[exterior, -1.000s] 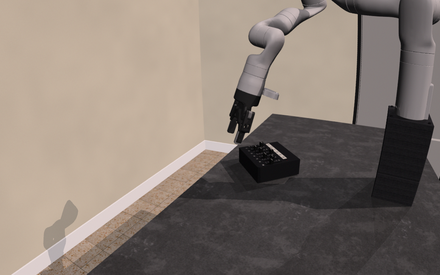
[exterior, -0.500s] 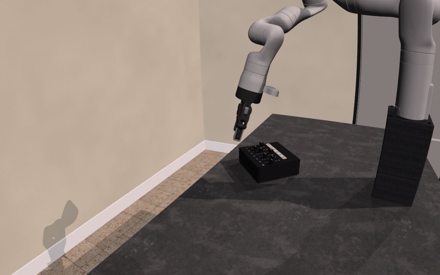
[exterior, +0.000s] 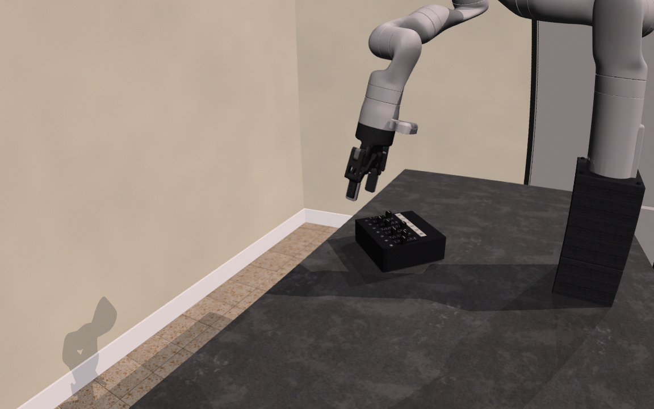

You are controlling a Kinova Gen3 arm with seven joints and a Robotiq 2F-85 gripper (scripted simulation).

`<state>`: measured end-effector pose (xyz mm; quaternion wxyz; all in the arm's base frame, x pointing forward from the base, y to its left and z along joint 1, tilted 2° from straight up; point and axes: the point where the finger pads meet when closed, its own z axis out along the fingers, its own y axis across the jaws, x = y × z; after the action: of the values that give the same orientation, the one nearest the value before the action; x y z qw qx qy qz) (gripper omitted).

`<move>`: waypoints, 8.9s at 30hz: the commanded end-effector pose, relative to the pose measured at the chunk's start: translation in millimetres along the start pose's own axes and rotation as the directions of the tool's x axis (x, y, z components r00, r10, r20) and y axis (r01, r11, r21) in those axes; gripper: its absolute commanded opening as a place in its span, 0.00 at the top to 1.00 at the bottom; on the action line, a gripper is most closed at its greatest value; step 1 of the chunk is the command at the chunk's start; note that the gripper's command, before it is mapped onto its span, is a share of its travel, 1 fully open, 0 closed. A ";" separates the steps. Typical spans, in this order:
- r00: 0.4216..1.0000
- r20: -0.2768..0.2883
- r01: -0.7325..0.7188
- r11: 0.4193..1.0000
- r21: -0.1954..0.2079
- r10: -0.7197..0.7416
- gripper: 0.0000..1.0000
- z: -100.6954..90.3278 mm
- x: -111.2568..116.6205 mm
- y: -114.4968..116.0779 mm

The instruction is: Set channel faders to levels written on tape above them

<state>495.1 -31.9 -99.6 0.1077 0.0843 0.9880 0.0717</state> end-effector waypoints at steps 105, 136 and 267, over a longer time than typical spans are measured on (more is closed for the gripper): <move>-0.403 0.197 -0.893 -0.431 0.129 0.894 0.00 -21.6 34.9 -40.0; -0.670 0.230 -0.716 -0.696 0.054 0.706 1.00 14.7 26.8 -39.9; -0.670 0.229 -0.715 -0.697 0.054 0.706 1.00 38.5 31.8 -41.8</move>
<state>465.9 -61.8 -150.6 -0.0141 0.9495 0.3134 0.0085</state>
